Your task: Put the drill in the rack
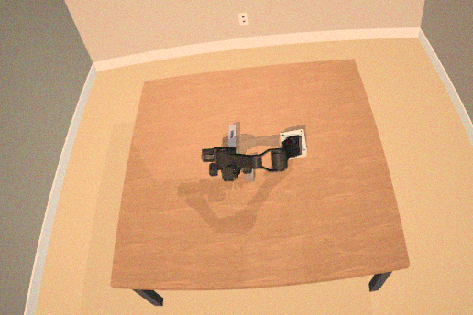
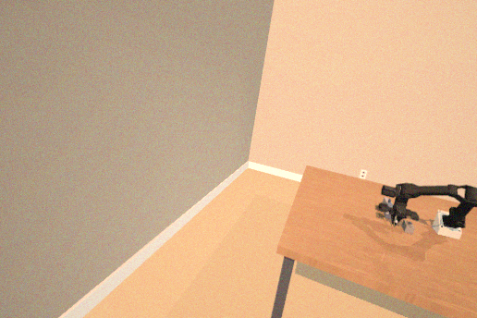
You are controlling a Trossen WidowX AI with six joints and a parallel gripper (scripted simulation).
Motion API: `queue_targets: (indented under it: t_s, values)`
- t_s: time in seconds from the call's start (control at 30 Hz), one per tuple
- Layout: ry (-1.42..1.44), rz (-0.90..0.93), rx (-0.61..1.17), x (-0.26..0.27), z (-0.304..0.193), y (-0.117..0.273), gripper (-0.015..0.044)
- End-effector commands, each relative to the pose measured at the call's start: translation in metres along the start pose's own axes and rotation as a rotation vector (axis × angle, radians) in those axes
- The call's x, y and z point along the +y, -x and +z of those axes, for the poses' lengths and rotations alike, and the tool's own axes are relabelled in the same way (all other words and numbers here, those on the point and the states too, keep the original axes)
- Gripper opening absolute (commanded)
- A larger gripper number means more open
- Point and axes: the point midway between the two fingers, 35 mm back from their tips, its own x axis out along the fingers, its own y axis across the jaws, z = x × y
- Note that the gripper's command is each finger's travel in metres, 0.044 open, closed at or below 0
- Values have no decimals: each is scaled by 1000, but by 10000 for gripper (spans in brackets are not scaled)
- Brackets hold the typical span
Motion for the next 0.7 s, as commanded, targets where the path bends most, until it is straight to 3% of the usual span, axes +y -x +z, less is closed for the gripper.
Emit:
queue_targets:
  t_s: [0.0, 0.67]
  values:
    - [3, -13, -3, -4, 6, 4, 0]
    - [3, -13, -3, -1, 21, 7, 0]
